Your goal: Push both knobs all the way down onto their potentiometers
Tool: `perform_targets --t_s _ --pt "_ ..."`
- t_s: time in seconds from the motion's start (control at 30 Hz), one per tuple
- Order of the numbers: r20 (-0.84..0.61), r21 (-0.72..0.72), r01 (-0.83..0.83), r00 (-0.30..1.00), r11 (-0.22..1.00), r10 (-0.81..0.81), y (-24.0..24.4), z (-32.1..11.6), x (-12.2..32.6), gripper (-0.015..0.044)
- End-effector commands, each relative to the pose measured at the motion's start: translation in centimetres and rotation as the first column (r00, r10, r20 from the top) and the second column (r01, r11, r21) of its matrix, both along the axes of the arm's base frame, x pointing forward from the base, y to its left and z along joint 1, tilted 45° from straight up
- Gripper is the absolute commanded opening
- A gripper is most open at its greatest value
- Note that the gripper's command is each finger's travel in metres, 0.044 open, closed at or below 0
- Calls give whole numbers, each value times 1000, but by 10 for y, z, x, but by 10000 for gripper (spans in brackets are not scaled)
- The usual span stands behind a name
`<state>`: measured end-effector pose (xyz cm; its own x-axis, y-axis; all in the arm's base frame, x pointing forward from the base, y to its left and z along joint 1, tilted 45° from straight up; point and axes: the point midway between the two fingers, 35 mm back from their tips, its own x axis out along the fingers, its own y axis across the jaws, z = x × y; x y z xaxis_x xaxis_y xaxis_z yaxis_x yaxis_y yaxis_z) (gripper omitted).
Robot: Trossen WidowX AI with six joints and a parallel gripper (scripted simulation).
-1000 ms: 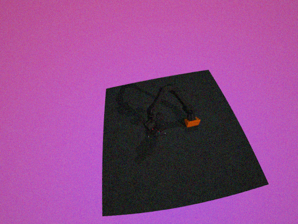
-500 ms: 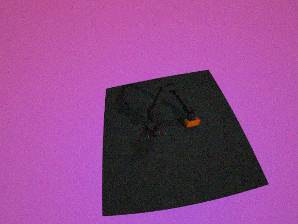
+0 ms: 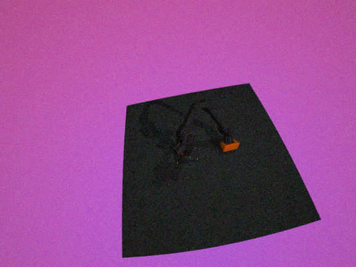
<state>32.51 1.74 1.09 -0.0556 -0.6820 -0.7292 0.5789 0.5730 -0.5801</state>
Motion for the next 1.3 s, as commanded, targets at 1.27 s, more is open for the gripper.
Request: perform_targets --t_s 1.27 --pt "-10 -21 32 999 999 -32 -23 -19 -1 0"
